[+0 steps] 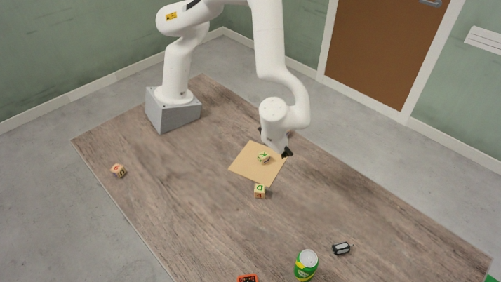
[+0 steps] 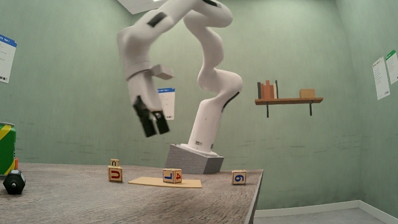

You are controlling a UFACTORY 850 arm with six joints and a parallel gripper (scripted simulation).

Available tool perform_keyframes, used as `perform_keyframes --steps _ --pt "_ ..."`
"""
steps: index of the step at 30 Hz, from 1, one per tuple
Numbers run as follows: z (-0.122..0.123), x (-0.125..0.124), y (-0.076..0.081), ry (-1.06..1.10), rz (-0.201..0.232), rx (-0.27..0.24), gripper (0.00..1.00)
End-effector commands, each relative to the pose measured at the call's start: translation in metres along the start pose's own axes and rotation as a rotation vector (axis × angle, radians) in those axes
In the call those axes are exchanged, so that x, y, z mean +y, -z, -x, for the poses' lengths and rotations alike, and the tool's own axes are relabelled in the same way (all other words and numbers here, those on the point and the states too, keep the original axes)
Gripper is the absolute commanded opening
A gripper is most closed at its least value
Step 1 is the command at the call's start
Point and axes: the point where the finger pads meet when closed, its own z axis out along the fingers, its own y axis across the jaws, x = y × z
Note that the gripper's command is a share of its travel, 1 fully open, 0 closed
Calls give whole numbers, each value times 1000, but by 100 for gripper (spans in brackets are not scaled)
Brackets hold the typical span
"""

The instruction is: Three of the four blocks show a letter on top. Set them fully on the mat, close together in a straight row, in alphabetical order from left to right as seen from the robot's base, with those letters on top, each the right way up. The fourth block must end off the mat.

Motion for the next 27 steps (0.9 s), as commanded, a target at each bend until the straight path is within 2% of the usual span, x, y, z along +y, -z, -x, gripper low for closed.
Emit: perform_keyframes --steps 1,3,5,9,11,14,27 --pt "-49 -14 -21 18 51 -130 100" --pt "-55 -17 -24 22 56 -145 100" --pt "-82 -33 -36 44 89 -212 100" --pt "-85 -35 -37 47 93 -220 100" --pt "-106 -51 -46 69 125 -273 100" --pt "-123 -66 -52 90 156 -315 100" --pt "-127 -71 -54 96 165 -326 100"
